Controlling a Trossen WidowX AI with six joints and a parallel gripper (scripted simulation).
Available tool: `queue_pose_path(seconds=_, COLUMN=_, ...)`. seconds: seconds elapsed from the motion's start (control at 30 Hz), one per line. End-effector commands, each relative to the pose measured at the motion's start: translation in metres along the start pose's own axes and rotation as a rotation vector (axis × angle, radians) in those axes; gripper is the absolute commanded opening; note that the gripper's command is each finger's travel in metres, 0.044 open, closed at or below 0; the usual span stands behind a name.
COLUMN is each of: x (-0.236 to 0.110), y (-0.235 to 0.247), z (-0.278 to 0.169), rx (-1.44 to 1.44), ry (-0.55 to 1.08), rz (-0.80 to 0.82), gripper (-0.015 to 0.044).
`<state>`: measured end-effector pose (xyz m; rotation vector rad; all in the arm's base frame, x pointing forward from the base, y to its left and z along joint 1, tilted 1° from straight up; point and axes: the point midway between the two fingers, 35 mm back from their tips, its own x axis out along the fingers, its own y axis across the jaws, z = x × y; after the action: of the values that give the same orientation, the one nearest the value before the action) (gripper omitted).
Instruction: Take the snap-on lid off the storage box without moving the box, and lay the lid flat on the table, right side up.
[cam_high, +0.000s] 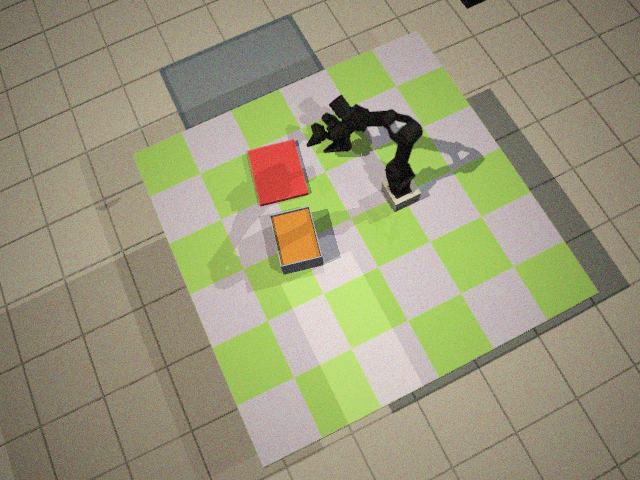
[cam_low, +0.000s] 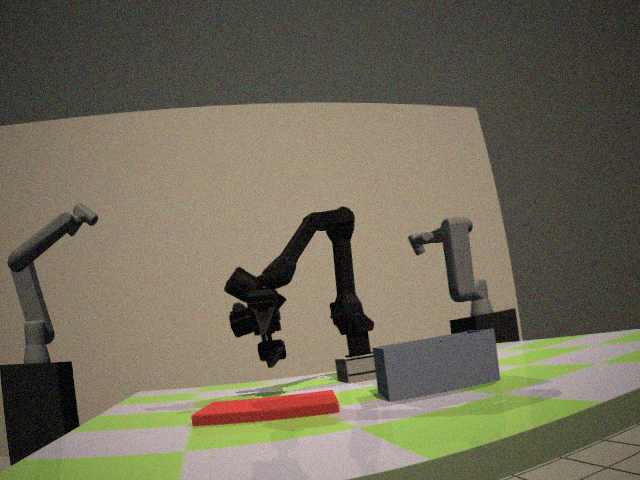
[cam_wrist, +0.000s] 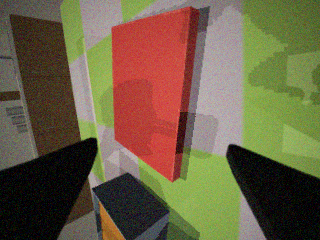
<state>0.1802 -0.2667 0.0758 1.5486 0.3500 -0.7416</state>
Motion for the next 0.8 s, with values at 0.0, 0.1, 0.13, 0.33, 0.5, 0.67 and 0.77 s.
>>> queue_pose_path(seconds=0.0, x=-0.008, y=0.006, z=0.000, rx=-0.007, ry=0.002, rz=0.004, gripper=0.0440)
queue_pose_path(seconds=0.1, x=-0.014, y=0.009, z=0.000, rx=-0.007, ry=0.002, rz=0.004, gripper=0.0440)
queue_pose_path(seconds=0.13, x=-0.015, y=0.010, z=0.000, rx=-0.007, ry=0.002, rz=0.004, gripper=0.0440)
queue_pose_path(seconds=0.33, x=-0.026, y=0.015, z=0.000, rx=-0.007, ry=0.002, rz=0.004, gripper=0.0440)
queue_pose_path(seconds=0.5, x=-0.030, y=0.018, z=0.000, rx=-0.007, ry=0.002, rz=0.004, gripper=0.0440)
queue_pose_path(seconds=0.67, x=-0.026, y=0.015, z=0.000, rx=-0.007, ry=0.002, rz=0.004, gripper=0.0440)
queue_pose_path(seconds=0.77, x=-0.026, y=0.015, z=0.000, rx=-0.007, ry=0.002, rz=0.004, gripper=0.0440)
